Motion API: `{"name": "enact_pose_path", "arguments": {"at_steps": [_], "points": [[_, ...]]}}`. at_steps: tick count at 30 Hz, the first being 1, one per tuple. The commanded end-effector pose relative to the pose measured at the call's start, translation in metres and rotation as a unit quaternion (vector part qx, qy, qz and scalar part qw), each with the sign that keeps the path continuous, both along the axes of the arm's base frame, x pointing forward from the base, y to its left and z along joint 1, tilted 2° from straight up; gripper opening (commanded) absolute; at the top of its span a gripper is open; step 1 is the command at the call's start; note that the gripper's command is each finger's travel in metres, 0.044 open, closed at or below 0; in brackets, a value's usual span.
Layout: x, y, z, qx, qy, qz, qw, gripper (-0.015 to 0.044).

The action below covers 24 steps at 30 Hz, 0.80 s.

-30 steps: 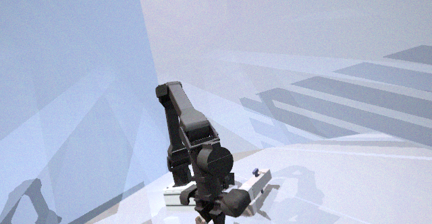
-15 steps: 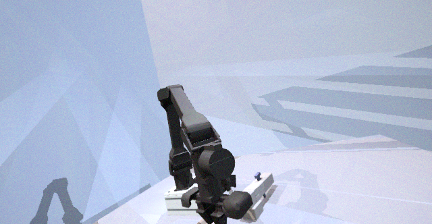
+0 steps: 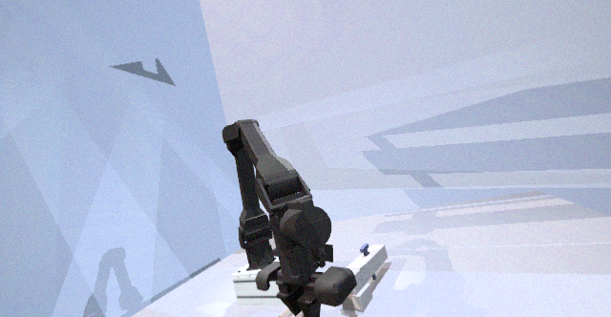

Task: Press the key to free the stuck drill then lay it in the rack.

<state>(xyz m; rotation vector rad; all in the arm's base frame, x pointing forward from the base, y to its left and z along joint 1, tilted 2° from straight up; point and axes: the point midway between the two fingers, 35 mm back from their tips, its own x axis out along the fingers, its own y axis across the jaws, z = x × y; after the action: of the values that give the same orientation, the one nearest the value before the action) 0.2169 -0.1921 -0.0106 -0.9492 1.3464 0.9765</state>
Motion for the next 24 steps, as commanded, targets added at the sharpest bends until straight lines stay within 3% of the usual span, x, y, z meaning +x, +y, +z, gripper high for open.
{"name": "enact_pose_path", "arguments": {"at_steps": [1, 24], "points": [[0.0003, -0.0001, 0.0033, -0.002, -0.001, -0.001, 1.0, 0.0], [0.0005, 0.0002, 0.0114, -0.002, -0.001, -0.001, 1.0, 0.0]]}}
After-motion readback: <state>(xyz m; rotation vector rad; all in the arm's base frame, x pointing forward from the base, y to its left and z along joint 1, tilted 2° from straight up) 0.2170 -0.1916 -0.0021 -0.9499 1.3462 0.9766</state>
